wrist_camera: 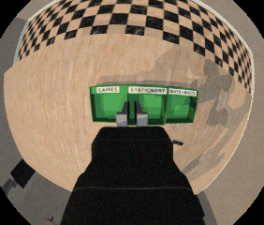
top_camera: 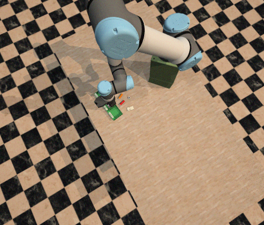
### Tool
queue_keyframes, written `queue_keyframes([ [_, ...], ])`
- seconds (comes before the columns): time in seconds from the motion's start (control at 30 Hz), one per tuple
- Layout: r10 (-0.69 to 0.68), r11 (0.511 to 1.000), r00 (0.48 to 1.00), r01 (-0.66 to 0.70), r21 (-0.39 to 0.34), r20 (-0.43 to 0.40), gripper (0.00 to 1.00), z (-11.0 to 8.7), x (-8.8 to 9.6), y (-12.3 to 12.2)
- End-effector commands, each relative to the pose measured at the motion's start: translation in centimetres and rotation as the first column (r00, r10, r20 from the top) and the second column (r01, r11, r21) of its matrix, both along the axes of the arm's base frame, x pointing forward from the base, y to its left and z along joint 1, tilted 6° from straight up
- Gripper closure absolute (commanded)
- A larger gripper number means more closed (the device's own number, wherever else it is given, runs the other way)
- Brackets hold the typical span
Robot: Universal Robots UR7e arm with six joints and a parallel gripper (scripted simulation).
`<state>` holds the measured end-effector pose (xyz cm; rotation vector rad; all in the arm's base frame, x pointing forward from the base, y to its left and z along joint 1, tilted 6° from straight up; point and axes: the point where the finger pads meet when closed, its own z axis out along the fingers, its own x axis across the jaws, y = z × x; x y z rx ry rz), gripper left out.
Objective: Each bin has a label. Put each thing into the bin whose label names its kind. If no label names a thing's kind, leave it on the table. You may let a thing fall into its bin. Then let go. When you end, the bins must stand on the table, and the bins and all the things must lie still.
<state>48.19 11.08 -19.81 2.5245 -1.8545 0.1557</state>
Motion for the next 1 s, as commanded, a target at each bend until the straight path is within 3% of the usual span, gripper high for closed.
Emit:
queue_keyframes([
  [0.0, -0.005, 1.000, 1.000, 0.005, -0.001, 0.002, 0.69, -0.1, -0.4, 1.9],
  [0.23, -0.005, 1.000, 1.000, 0.005, -0.001, 0.002, 0.69, -0.4, -1.2, 5.1],
  [0.53, -0.005, 1.000, 1.000, 0.005, -0.001, 0.003, 0.69, -0.7, -1.2, 5.1],
  [0.97, -0.007, 1.000, 1.000, 0.007, -0.001, 0.003, 0.69, -4.1, -0.9, 4.8],
])
